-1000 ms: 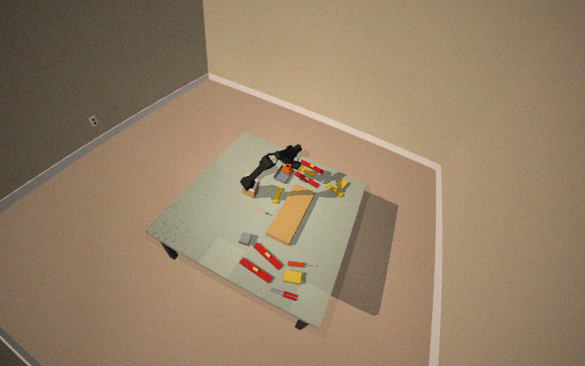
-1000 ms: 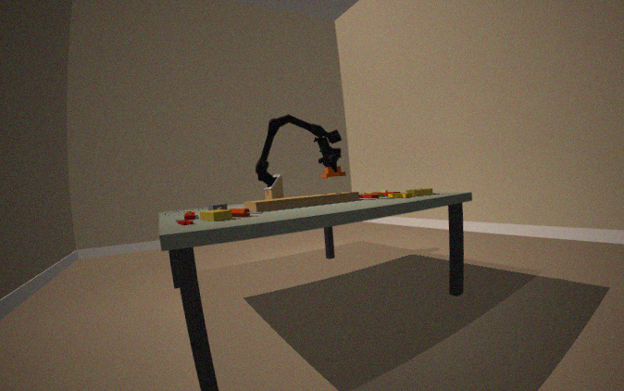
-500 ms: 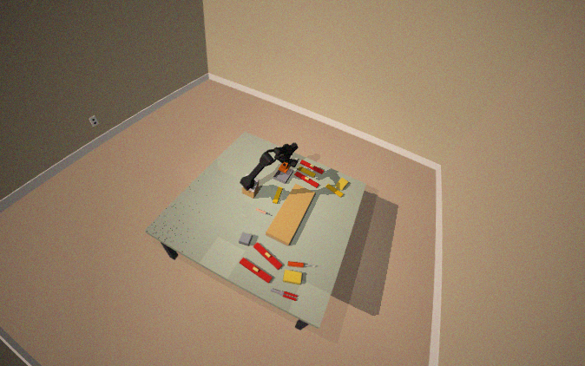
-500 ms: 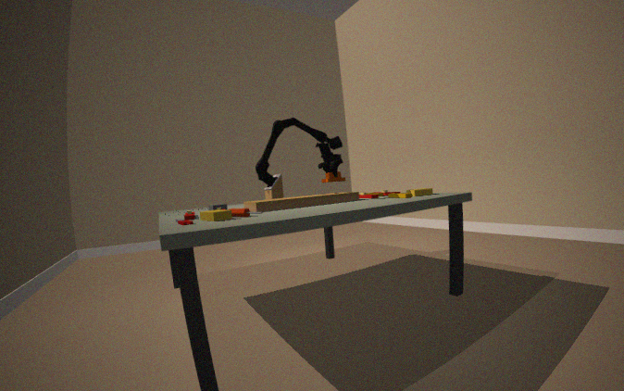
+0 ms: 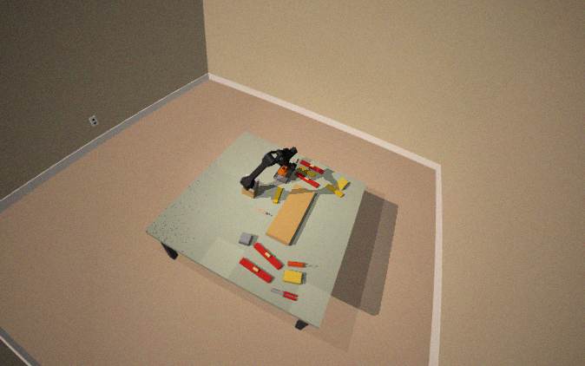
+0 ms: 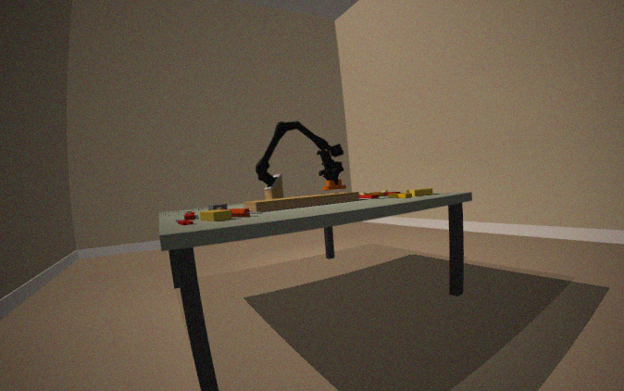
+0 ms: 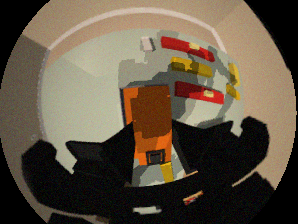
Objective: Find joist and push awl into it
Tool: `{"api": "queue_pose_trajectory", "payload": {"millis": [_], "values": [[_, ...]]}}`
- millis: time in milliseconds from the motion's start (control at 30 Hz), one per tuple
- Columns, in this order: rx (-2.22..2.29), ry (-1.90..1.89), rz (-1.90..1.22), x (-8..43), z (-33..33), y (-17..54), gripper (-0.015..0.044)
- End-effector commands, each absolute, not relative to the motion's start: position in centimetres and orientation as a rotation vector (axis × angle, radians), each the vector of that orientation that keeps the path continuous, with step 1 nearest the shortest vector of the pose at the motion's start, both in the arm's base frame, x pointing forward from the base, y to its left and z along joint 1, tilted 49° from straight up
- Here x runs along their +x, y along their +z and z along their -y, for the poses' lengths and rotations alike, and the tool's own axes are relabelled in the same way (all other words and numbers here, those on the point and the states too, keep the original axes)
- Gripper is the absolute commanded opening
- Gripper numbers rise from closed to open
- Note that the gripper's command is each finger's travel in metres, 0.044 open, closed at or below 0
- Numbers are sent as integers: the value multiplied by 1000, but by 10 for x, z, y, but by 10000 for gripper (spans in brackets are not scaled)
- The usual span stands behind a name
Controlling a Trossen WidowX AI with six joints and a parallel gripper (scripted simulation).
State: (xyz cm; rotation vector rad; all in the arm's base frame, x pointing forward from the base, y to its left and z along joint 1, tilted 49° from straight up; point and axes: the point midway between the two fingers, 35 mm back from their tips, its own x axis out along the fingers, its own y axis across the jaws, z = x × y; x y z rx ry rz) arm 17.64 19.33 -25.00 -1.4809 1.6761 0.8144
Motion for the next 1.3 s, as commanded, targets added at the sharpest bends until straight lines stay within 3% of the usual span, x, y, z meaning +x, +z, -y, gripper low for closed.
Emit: {"api": "queue_pose_trajectory", "payload": {"millis": [0,900,1267], "values": [[-1488,815,-1675,175,-182,-259,0],[-1489,813,-1676,171,-154,-282,0],[-1485,812,-1681,170,-155,-281,289]]}}
